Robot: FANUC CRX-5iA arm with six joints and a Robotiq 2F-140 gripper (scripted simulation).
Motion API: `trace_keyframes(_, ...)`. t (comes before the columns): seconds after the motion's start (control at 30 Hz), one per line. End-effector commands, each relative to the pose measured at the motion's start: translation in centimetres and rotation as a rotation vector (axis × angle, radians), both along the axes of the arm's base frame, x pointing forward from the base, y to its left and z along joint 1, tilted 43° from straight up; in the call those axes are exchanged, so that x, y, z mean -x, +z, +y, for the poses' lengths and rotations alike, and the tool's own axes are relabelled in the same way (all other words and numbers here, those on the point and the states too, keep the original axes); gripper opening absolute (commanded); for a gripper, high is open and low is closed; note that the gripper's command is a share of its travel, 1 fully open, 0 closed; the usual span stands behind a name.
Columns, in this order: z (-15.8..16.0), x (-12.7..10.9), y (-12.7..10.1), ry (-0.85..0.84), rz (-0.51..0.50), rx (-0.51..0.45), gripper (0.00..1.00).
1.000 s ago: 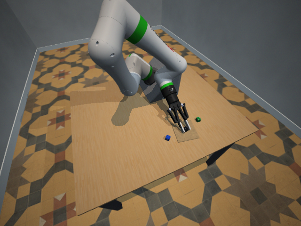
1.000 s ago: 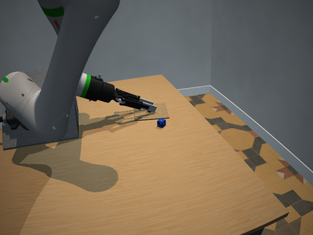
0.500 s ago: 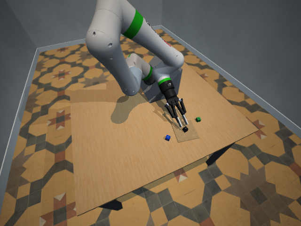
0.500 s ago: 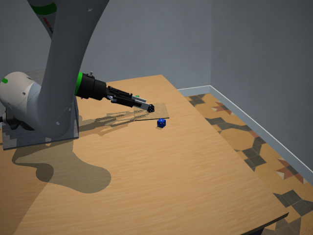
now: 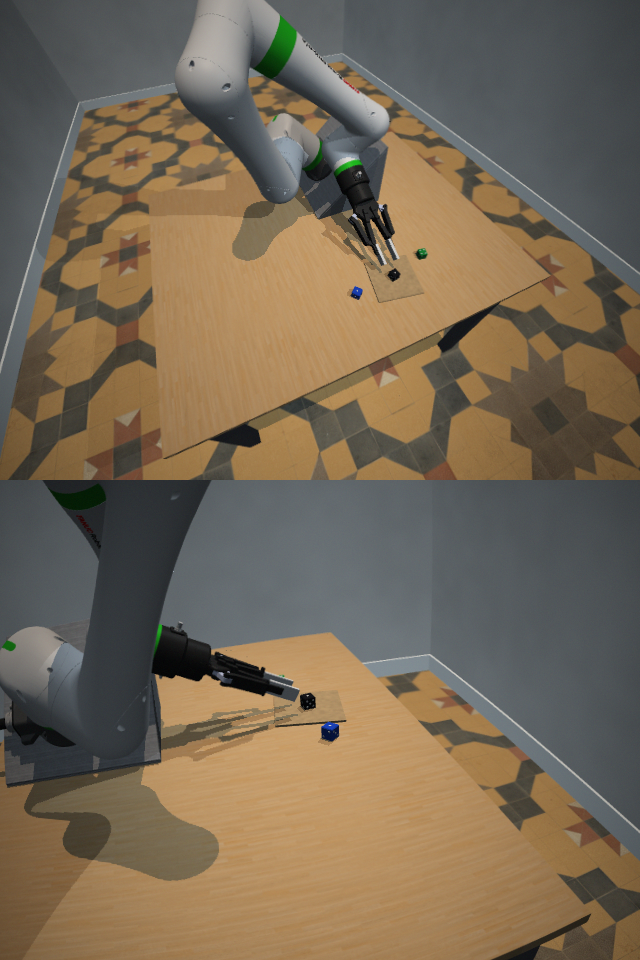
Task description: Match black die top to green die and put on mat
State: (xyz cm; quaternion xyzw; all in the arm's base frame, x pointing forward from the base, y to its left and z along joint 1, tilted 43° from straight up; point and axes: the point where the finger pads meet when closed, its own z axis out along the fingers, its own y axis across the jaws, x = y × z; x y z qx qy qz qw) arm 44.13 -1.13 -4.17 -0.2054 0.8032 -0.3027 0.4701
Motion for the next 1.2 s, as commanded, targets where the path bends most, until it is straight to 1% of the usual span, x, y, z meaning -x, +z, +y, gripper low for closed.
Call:
trace_keyframes(0.0, 0.5, 0.0, 0.6, 0.0, 0.0, 0.0, 0.25)
trace_keyframes(0.37, 3.5, 0.0, 3.8, 0.0, 0.0, 0.0, 0.25)
trace_keyframes(0.7, 3.7, -0.2, 4.2, -0.016, 0.0, 0.008, 0.25)
trace_keyframes(0.77, 3.3, -0.6, 4.6, -0.066, 0.001, 0.031, 0.25)
trace_keyframes(0.87, 2.3, -1.5, 5.2, -0.201, 0.023, 0.089, 0.25)
trace_keyframes(0.97, 1.9, -1.8, 5.4, -0.272, 0.047, 0.116, 0.25)
trace_keyframes(1.07, 1.8, -1.9, 5.5, -0.287, 0.053, 0.121, 0.25)
trace_keyframes(1.1, 1.5, -2.1, 5.6, -0.359, 0.089, 0.145, 0.25)
trace_keyframes(1.17, 1.4, -2.2, 5.7, -0.402, 0.116, 0.157, 0.25)
